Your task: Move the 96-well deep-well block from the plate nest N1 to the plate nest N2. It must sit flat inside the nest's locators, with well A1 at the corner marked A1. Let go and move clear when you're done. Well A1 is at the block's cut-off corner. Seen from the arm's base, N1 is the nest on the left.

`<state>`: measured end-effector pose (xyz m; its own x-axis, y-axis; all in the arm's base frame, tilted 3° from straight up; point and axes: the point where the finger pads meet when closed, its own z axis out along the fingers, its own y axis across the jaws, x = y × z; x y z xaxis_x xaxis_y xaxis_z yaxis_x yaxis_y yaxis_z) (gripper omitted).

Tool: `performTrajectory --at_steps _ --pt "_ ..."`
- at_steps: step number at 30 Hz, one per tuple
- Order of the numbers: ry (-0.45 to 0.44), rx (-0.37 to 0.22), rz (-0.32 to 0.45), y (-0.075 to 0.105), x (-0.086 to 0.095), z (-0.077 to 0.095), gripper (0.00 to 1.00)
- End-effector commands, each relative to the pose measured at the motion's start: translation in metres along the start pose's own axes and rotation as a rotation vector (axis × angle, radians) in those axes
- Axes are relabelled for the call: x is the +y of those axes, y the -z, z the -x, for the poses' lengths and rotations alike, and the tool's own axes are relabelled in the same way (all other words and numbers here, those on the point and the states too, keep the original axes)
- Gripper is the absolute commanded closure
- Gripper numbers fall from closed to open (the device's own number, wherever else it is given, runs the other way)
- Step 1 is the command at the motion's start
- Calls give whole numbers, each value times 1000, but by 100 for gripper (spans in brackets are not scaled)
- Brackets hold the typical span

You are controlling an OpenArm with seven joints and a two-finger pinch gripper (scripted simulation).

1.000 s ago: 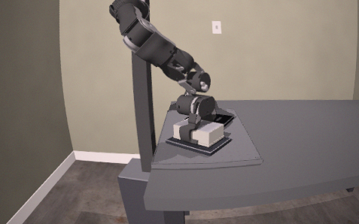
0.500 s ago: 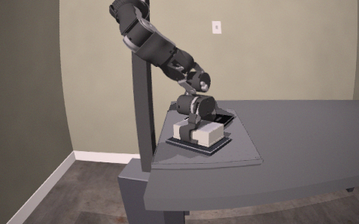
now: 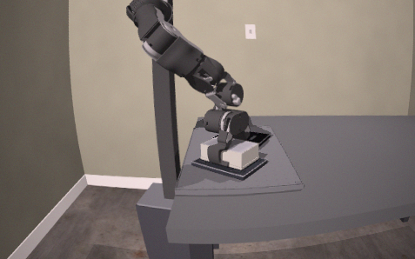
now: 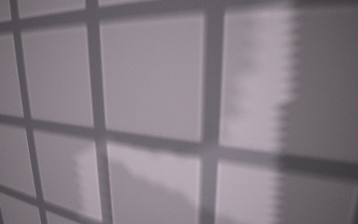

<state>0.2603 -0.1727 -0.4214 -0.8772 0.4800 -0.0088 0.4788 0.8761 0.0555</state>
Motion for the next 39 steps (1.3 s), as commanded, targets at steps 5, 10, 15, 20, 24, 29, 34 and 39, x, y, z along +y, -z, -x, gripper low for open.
performTrajectory --at_steps 5,10,15,20,24,29,34,39 --pt "-1 -4 0 2 1 2 100" --pt "-1 -4 0 2 1 2 100" --pt "0 -1 3 -2 1 0 100" --pt "1 0 4 -3 1 -1 100" --pt "1 0 4 -3 1 -1 100" --pt "1 0 5 -3 1 -1 100" --pt "1 -1 6 -5 1 -1 100" --pt "1 -1 6 -5 1 -1 100"
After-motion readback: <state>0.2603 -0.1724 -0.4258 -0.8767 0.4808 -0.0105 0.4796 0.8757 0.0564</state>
